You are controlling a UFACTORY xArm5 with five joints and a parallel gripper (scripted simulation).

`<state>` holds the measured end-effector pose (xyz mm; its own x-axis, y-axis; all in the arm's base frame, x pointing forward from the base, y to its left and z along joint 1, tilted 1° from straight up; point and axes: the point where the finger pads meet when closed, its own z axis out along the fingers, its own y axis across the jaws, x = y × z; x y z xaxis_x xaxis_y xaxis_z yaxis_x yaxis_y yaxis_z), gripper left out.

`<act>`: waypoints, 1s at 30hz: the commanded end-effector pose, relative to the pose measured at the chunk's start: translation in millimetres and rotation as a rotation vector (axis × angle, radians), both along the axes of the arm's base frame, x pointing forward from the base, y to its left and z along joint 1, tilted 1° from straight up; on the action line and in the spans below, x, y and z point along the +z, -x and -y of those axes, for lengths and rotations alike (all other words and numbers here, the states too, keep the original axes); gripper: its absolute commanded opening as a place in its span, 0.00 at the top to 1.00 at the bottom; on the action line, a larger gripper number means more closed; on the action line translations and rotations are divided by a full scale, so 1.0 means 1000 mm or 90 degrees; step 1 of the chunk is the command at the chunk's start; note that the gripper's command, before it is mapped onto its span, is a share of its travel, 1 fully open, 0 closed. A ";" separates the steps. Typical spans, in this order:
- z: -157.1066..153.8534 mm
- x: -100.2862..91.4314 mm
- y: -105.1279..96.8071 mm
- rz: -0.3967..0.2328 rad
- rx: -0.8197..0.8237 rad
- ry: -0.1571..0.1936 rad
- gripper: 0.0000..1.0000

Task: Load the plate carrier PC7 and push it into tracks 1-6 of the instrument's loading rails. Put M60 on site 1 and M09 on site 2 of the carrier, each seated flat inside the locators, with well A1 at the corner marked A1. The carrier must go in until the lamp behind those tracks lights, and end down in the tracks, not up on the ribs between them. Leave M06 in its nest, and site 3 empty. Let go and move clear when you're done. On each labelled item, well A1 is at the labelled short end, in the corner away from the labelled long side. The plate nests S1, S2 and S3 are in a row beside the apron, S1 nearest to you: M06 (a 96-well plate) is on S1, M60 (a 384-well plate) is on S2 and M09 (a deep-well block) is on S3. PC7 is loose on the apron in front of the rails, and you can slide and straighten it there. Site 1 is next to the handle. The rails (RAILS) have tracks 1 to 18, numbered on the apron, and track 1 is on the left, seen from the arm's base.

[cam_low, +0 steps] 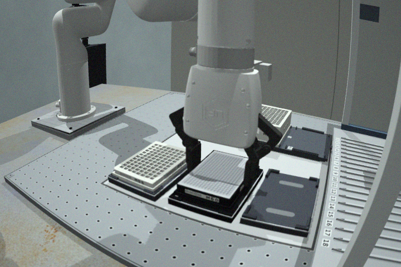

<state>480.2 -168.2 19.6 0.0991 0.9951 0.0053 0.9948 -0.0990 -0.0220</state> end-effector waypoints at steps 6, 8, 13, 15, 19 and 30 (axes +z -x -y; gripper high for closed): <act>0.001 0.008 -0.002 0.003 0.000 -0.001 1.00; 0.001 0.008 -0.002 0.003 0.000 -0.001 1.00; 0.001 0.011 -0.002 0.003 0.000 -0.001 1.00; 0.001 0.012 -0.002 0.003 0.000 -0.001 1.00; 0.001 0.014 -0.002 0.003 0.000 -0.001 1.00; 0.001 0.019 -0.002 0.003 0.000 -0.001 1.00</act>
